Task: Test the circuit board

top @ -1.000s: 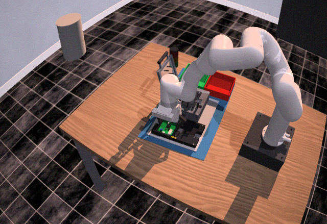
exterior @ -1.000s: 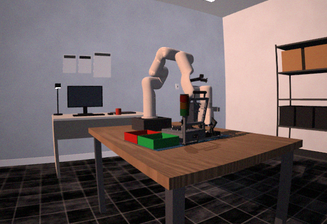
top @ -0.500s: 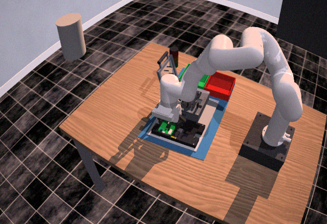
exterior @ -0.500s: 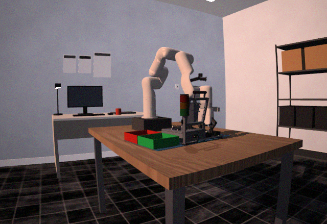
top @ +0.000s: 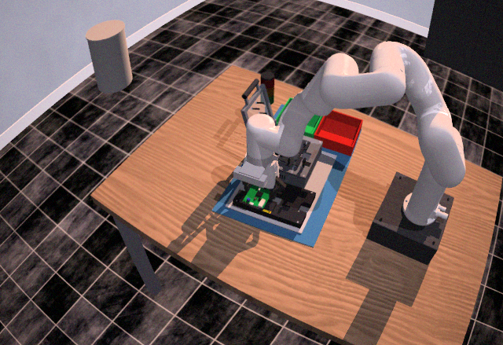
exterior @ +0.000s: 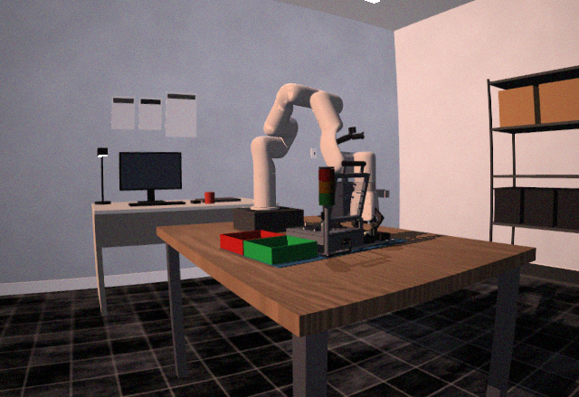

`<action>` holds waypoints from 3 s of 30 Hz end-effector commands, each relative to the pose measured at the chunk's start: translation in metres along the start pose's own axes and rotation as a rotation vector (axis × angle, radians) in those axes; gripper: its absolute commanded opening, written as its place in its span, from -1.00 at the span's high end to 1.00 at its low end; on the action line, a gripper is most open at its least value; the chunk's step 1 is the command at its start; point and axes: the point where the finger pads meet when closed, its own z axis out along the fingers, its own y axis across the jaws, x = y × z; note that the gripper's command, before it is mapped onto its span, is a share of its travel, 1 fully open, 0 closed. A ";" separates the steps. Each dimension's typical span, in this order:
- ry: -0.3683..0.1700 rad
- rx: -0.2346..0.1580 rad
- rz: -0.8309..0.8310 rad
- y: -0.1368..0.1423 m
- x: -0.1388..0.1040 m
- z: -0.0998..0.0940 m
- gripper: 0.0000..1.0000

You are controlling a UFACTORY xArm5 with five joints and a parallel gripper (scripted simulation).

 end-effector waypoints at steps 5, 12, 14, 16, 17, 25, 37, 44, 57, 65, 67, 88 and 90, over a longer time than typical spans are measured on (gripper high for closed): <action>0.001 -0.004 0.000 0.001 0.000 -0.001 -0.63; 0.001 -0.004 0.000 0.001 0.000 -0.001 -0.58; 0.001 -0.004 0.000 0.001 0.000 -0.001 -0.58; 0.001 -0.004 0.000 0.001 0.000 -0.001 -0.58; 0.001 -0.004 0.000 0.001 0.000 -0.001 -0.58; 0.001 -0.004 0.000 0.001 0.000 -0.001 -0.58; 0.001 -0.004 0.000 0.001 0.000 -0.001 -0.58; 0.001 -0.004 0.000 0.001 0.000 -0.001 -0.58; 0.001 -0.004 0.000 0.001 0.000 -0.010 -0.58; 0.001 -0.004 0.000 0.001 0.000 -0.022 -0.58; 0.001 -0.004 0.000 0.001 0.000 -0.025 -0.58; 0.001 -0.004 0.000 0.001 0.000 -0.034 -0.58; 0.001 -0.004 0.000 0.001 0.000 -0.039 -0.58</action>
